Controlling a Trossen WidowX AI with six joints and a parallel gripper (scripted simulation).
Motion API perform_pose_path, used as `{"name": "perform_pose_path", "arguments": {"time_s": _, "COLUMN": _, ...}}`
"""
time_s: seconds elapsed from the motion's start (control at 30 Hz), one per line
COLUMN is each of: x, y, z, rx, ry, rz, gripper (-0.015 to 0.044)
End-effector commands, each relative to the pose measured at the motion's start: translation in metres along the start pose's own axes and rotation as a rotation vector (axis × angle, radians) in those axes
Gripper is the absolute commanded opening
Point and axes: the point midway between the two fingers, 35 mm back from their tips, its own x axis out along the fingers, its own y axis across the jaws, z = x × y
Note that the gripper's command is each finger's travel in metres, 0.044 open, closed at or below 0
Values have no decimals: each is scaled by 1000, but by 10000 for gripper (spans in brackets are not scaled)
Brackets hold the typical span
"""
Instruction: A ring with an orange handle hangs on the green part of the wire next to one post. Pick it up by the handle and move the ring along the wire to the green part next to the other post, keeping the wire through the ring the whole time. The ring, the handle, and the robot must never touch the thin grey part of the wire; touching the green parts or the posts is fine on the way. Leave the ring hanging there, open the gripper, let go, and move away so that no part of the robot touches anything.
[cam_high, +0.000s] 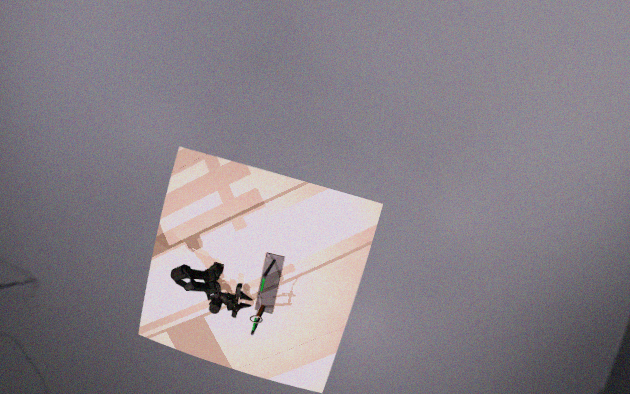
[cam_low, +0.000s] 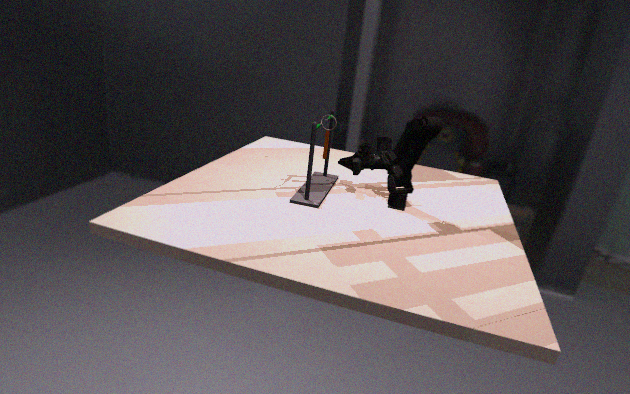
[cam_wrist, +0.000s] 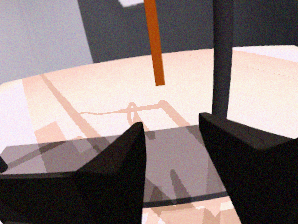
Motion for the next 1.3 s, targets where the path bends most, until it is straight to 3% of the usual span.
{"name": "perform_pose_path", "arguments": {"time_s": 0.0, "x": 15, "y": 0, "z": 19, "rx": 5, "ry": -48, "rz": -12, "gripper": 160}}
{"name": "perform_pose_path", "arguments": {"time_s": 1.27, "x": 63, "y": -2, "z": 34, "rx": 8, "ry": -72, "rz": -15, "gripper": 160}}
